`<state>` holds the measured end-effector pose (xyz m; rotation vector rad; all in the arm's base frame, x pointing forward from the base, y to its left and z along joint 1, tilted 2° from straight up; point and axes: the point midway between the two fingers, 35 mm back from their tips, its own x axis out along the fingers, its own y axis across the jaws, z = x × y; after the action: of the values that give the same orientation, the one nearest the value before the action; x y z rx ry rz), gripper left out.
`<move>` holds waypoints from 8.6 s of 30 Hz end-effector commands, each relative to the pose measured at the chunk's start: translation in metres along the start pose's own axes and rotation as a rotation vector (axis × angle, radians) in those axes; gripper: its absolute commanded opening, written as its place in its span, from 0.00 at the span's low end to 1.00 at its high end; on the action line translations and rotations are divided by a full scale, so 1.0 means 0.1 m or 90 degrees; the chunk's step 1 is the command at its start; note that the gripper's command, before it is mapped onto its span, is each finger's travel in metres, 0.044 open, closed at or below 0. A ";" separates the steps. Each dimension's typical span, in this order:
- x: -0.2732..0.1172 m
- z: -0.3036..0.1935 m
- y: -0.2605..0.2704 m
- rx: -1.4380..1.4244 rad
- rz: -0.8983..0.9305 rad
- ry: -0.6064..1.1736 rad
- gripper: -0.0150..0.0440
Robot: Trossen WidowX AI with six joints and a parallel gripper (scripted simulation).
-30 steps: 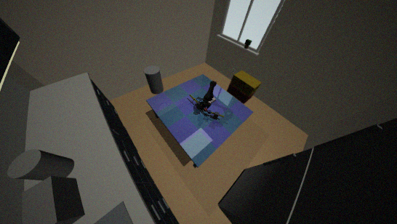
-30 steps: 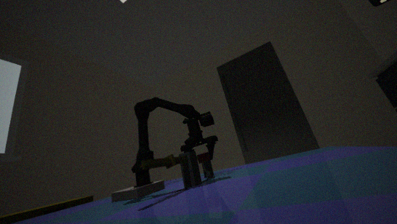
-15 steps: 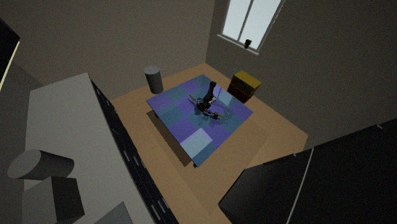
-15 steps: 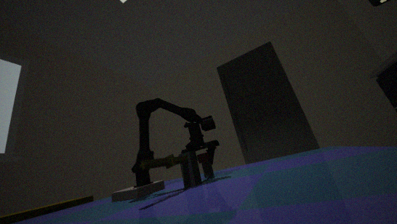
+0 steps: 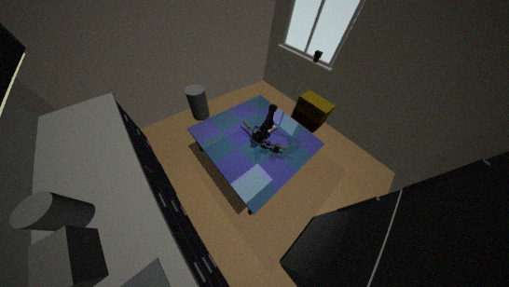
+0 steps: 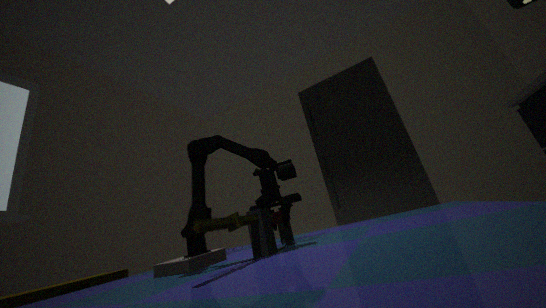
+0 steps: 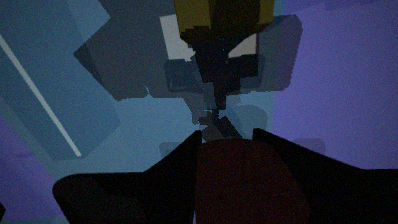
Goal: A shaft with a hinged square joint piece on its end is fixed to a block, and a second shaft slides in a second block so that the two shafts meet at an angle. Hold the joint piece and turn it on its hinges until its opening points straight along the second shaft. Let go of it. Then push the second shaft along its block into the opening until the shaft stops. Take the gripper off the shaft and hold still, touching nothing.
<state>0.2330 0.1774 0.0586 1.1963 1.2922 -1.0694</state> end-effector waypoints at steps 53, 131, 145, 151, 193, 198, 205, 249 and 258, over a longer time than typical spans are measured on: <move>0.01 0.00 0.00 0.002 0.000 -0.001 0.56; -0.04 0.00 0.03 -0.043 -0.002 -0.051 0.25; -0.04 0.00 0.03 -0.043 -0.002 -0.051 0.77; -0.04 0.00 0.03 -0.043 -0.002 -0.051 1.00; -1.09 -0.12 0.11 -0.498 0.002 -0.020 1.00; -1.27 -0.14 0.10 -0.609 0.001 -0.026 1.00; -1.53 -0.14 0.06 -0.764 -0.003 -0.033 1.00; -1.24 0.67 0.12 -0.180 -0.011 0.216 1.00; -1.18 0.82 0.12 -0.046 -0.011 0.267 1.00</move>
<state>0.2510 0.0896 0.1717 1.3609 1.6482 -0.7820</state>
